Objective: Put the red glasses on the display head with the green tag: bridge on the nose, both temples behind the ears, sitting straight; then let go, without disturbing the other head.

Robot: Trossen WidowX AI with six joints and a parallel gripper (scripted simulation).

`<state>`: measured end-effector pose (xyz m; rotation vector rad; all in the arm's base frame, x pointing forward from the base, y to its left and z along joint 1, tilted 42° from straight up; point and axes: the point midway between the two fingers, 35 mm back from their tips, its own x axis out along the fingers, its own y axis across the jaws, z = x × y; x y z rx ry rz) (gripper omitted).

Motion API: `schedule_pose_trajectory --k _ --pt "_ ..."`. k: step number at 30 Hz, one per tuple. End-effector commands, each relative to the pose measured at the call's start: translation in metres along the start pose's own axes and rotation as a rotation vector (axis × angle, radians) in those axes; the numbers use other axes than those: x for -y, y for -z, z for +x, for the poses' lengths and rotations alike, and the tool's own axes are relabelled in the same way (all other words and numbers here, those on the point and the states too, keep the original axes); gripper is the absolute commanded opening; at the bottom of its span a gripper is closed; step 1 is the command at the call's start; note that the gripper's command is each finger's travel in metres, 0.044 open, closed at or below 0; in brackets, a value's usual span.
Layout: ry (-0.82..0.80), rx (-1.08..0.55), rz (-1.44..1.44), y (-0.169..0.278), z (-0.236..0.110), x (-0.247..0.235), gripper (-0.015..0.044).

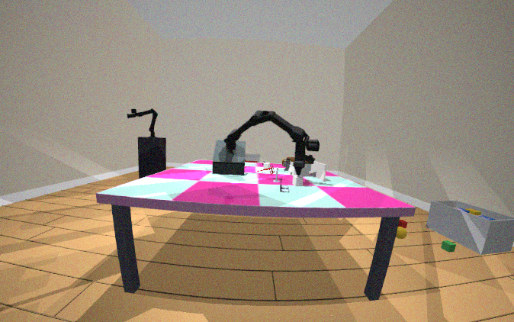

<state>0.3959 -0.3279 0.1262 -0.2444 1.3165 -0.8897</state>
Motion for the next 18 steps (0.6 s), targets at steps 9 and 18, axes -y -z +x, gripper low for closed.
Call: schedule_pose_trajectory --k 9,18 --pt "0.005 -0.011 0.006 0.0029 0.0040 0.0055 0.0000" --pt "0.000 -0.001 0.000 -0.0001 -0.0022 -0.0020 0.0000"
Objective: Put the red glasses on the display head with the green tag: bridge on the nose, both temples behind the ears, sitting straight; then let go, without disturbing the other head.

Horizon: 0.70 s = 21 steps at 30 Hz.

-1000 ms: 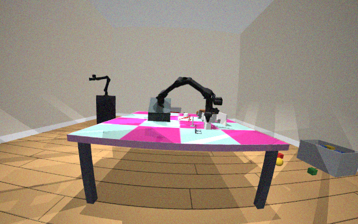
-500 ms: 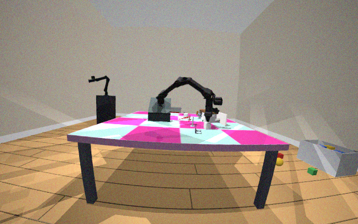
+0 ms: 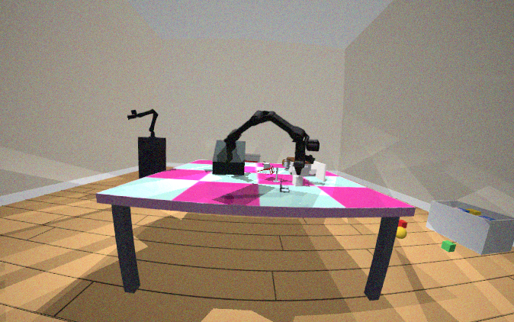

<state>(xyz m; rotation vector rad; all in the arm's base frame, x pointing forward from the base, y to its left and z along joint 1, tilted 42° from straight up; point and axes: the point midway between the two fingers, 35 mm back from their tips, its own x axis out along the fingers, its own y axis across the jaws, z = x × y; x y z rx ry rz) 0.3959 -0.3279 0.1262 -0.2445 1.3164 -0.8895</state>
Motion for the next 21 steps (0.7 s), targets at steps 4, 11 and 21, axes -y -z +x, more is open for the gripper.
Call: schedule_pose_trajectory --k 4,11,21 --pt "-0.003 -0.008 0.004 0.000 -0.028 -0.024 0.0000" --pt "-0.001 -0.013 0.006 0.002 -0.055 -0.046 0.0000" --pt "-0.012 -0.006 -0.011 0.000 -0.048 -0.046 0.0200"
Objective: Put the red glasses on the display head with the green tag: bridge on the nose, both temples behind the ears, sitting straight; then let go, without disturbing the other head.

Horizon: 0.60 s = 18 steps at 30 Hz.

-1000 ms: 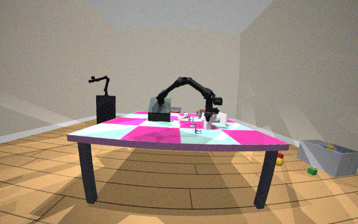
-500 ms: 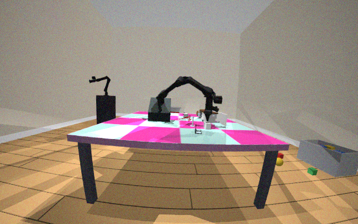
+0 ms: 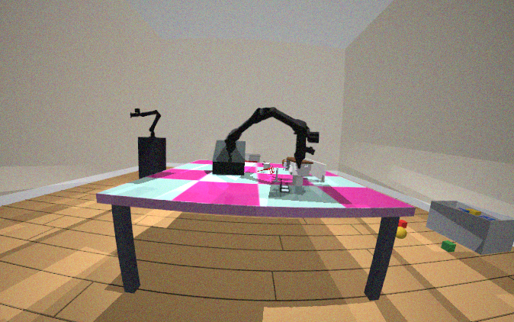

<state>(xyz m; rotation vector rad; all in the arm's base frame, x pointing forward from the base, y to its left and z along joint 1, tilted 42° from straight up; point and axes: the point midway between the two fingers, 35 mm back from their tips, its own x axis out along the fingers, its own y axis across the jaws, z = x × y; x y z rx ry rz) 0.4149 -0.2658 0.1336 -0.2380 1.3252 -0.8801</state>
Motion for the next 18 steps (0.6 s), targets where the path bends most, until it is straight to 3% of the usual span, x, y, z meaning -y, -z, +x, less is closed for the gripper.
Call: schedule_pose_trajectory --k 1,11,18 --pt "-0.002 0.001 -0.006 0.000 0.000 -0.002 0.0200" --pt "-0.002 0.001 0.006 0.001 0.000 -0.004 0.0200" --pt "-0.016 -0.016 0.462 0.046 0.003 -0.078 0.0200"
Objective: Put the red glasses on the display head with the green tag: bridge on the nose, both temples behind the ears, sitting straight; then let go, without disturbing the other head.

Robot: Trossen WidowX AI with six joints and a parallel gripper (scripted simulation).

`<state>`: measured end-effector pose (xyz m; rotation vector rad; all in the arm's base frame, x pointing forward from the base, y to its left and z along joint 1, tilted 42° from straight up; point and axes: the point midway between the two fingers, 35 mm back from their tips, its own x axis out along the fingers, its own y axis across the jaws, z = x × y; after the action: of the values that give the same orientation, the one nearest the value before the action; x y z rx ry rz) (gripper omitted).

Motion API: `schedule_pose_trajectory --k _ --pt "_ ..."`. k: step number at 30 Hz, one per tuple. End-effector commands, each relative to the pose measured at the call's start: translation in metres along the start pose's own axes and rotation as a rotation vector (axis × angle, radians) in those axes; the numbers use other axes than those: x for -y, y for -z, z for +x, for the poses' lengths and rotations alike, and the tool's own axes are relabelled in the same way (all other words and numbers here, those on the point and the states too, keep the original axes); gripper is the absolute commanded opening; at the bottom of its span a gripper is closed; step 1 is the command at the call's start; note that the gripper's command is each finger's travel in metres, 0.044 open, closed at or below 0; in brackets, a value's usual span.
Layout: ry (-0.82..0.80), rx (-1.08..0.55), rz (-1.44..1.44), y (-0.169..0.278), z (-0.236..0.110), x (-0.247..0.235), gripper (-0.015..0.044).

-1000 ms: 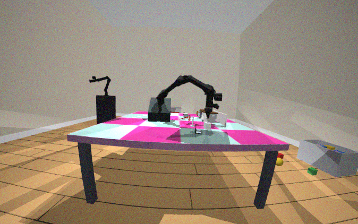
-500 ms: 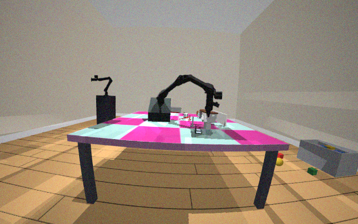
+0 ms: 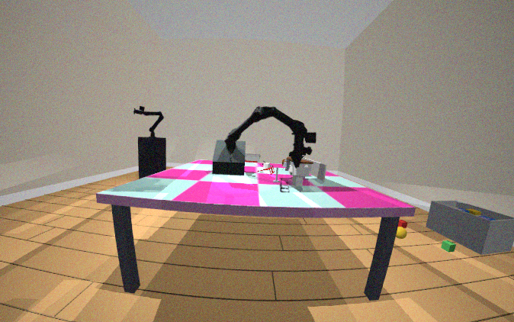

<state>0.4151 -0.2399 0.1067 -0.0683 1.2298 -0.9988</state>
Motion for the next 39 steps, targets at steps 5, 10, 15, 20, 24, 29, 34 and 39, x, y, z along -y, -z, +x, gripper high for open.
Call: schedule_pose_trajectory --k 5,10,15,20,24,29,34,39 --pt "-0.002 -0.017 0.518 0.080 0.003 -0.065 0.0200" --pt "0.002 -0.019 0.704 0.111 0.004 -0.080 0.0200" --pt "0.007 -0.018 0.883 0.143 0.005 -0.090 0.0200" --pt "0.013 -0.014 1.064 0.175 0.006 -0.096 0.0200" --pt "0.017 -0.008 1.211 0.202 0.007 -0.098 0.0200" --pt "0.021 0.002 1.369 0.229 0.008 -0.096 0.0200" --pt "0.021 0.002 1.369 0.228 0.008 -0.095 0.0200" --pt "0.021 0.002 1.369 0.228 0.008 -0.095 0.0200"
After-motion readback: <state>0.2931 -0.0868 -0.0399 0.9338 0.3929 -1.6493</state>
